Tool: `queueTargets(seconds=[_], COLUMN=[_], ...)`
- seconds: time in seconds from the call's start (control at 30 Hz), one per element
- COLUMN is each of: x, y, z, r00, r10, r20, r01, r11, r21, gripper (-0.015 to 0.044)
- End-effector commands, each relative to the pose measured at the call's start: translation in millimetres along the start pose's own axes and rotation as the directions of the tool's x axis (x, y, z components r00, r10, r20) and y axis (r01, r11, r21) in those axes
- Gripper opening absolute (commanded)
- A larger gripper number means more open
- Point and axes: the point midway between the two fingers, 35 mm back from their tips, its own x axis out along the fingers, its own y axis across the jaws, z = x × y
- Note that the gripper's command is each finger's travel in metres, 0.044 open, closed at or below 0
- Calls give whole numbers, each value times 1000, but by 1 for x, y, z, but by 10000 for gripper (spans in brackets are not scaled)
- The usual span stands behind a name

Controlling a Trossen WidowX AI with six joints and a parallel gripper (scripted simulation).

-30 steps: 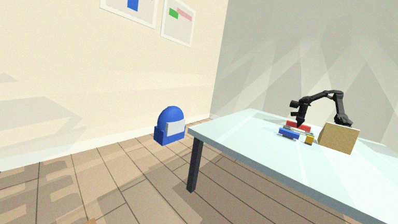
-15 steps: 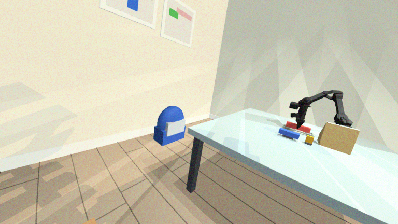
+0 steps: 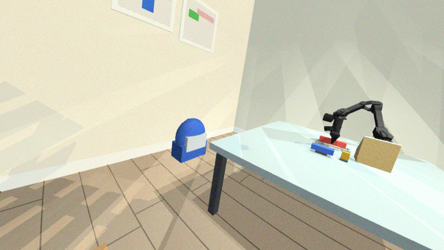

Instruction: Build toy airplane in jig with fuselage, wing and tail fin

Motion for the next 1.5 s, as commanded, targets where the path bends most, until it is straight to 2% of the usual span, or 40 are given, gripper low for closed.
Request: queueTargets(seconds=[0.0,0.33,0.63,0.87,1.33,1.47], x=[0,0,-3,-102,-99,-105], y=[0,0,0,2,5,38], z=[0,0,1,1,3,24], r00=[1000,1000,1000,1000,1000,1000], r10=[0,0,1,1,0,18], r20=[0,0,0,-3,-3,16], r01=[0,0,-1,-1,0,-19], r11=[1000,1000,1000,1000,1000,1000], r21=[0,0,0,-6,27,25], gripper=[188,440,440,440,440,440])
